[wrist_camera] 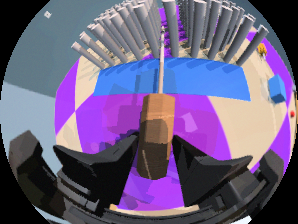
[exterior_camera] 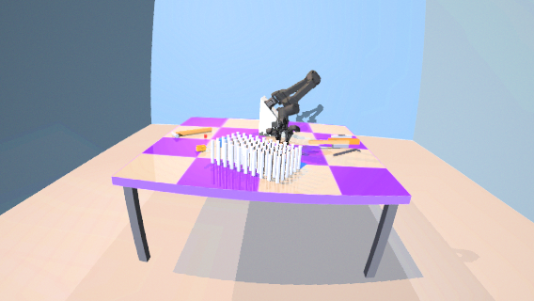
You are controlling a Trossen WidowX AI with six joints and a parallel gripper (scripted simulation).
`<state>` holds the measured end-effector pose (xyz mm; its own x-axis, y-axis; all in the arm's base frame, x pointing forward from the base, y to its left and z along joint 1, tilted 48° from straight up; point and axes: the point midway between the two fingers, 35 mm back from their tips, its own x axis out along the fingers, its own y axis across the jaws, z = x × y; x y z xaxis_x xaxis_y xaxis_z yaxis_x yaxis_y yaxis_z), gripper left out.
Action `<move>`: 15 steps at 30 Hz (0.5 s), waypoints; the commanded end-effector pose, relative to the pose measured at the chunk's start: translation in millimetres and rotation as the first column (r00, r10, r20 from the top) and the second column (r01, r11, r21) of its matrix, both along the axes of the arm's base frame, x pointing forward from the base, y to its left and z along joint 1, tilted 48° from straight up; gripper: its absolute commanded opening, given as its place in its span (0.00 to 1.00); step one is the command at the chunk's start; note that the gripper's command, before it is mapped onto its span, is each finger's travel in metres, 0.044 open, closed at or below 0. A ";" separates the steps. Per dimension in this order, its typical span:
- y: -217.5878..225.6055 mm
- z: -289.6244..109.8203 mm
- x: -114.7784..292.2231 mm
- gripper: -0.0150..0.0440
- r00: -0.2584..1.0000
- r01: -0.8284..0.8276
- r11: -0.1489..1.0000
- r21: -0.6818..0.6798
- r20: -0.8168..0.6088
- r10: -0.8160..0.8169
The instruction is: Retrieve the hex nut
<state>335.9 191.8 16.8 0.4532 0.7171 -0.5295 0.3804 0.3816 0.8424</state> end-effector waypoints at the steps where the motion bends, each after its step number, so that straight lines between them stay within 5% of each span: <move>1: -1.2 -1.4 4.6 0.25 1.000 -0.001 1.000 -0.002 0.003 0.001; 15: -3.6 -4.4 14.0 0.25 1.000 0.000 1.000 -0.003 0.004 0.000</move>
